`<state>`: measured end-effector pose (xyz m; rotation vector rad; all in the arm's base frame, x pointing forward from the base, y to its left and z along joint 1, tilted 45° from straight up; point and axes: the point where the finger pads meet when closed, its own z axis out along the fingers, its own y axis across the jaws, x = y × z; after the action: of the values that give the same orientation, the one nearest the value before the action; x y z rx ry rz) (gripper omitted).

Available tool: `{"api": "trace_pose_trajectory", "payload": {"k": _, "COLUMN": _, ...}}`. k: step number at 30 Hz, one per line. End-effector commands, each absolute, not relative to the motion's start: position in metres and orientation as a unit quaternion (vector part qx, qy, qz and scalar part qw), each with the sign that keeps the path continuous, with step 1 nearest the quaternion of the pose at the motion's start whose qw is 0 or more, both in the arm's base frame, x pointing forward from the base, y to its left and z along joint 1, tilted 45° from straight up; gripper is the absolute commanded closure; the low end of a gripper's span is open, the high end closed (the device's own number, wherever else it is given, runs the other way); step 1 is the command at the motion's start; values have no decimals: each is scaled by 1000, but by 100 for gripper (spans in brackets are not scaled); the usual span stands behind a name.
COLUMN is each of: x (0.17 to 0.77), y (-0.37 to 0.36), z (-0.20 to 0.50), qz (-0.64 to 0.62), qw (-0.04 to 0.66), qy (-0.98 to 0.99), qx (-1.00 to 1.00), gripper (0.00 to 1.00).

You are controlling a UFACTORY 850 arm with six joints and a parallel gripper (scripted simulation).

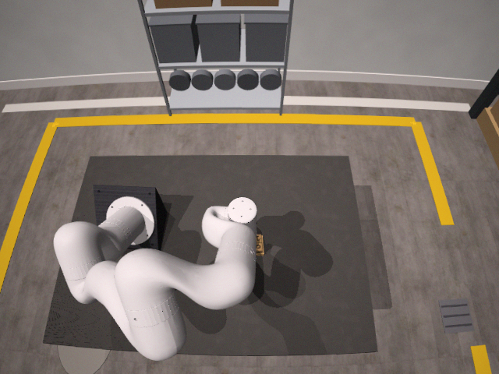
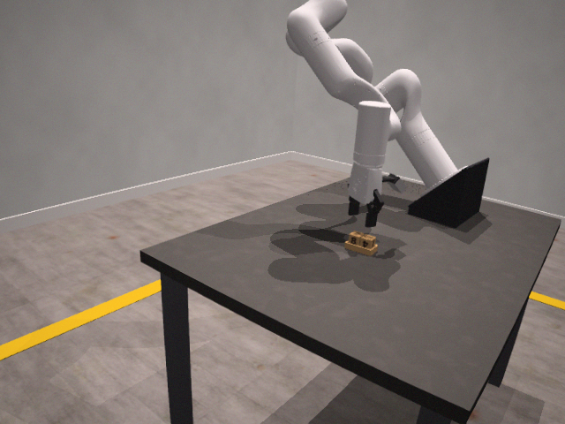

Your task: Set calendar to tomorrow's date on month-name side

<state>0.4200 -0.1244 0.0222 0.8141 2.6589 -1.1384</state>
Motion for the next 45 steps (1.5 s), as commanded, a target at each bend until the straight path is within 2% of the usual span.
{"api": "trace_pose_trajectory", "payload": {"k": 1, "x": 421, "y": -124, "z": 22, "qz": -378, "qw": 69, "qy": 883, "qx": 270, "gripper": 0}}
{"api": "trace_pose_trajectory", "payload": {"k": 26, "x": 422, "y": -124, "z": 22, "qz": -378, "qw": 69, "qy": 883, "qx": 270, "gripper": 0}}
{"api": "trace_pose_trajectory", "payload": {"k": 45, "x": 459, "y": -116, "z": 22, "qz": -378, "qw": 69, "qy": 883, "qx": 270, "gripper": 0}}
